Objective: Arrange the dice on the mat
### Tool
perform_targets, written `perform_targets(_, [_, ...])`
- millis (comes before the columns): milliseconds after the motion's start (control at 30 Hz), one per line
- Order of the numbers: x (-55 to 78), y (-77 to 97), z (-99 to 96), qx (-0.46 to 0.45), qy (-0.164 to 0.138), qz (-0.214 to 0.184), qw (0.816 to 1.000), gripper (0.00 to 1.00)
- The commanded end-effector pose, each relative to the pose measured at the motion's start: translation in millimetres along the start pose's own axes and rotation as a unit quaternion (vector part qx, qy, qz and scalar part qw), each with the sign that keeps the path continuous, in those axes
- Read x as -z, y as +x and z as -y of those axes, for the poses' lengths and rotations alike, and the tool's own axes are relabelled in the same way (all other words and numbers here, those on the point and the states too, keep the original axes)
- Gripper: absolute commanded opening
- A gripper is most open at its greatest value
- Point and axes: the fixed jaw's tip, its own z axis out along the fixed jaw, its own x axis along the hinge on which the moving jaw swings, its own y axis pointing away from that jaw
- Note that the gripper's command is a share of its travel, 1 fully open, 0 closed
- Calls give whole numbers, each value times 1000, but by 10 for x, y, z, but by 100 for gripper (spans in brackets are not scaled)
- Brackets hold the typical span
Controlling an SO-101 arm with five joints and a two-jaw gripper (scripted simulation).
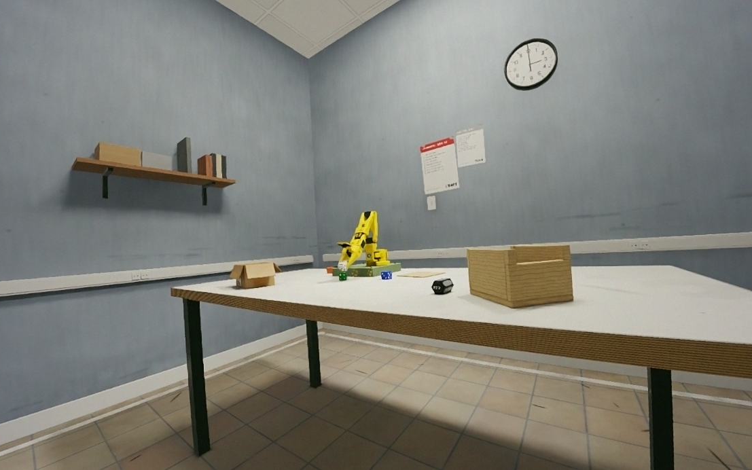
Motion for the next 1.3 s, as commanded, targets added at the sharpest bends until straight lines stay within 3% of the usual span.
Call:
perform_targets(0, [-41, 19, -96, 7, -15, 15, 1000, 0])
perform_targets(67, [-41, 19, -96, 7, -15, 15, 1000, 0])
perform_targets(567, [-110, -52, -518, 43, -82, 130, 987, 0])
perform_targets(933, [-80, -50, -655, 51, -107, 166, 979, 0])
perform_targets(1267, [-76, -49, -668, 52, -110, 170, 978, 0])
